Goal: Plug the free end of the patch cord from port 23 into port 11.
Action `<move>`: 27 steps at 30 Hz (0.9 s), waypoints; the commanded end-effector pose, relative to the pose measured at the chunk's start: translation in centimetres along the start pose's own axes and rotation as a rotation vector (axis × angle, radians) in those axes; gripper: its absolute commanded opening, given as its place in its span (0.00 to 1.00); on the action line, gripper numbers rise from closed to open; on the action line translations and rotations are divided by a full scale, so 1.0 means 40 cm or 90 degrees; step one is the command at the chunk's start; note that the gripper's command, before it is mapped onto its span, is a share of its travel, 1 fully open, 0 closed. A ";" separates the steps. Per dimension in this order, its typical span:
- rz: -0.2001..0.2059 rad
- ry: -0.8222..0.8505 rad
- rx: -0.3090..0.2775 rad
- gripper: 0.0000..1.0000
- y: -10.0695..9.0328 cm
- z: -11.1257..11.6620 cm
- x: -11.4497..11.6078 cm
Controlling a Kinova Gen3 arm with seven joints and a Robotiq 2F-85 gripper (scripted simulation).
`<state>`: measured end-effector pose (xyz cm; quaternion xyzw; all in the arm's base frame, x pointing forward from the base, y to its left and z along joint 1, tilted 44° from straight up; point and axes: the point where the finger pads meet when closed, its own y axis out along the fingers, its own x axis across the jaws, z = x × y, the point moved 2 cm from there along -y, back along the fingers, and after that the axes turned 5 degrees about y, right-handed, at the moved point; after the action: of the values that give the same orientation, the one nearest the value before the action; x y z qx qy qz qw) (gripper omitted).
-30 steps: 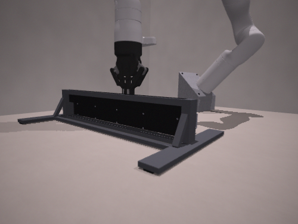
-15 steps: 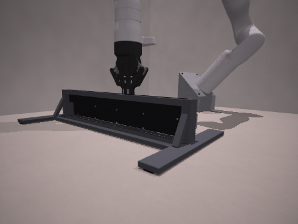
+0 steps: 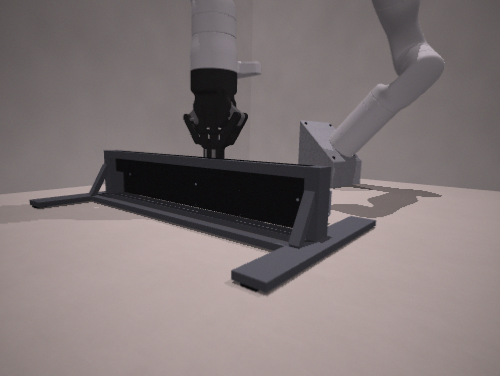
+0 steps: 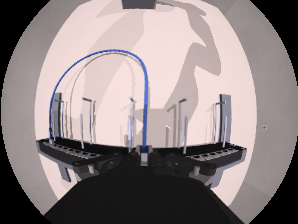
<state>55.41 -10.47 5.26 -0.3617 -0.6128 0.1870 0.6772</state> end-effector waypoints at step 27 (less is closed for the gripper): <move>0.001 0.000 -0.003 0.37 -0.004 -0.004 0.000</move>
<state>55.49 -10.47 5.29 -0.3622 -0.6132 0.1866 0.6767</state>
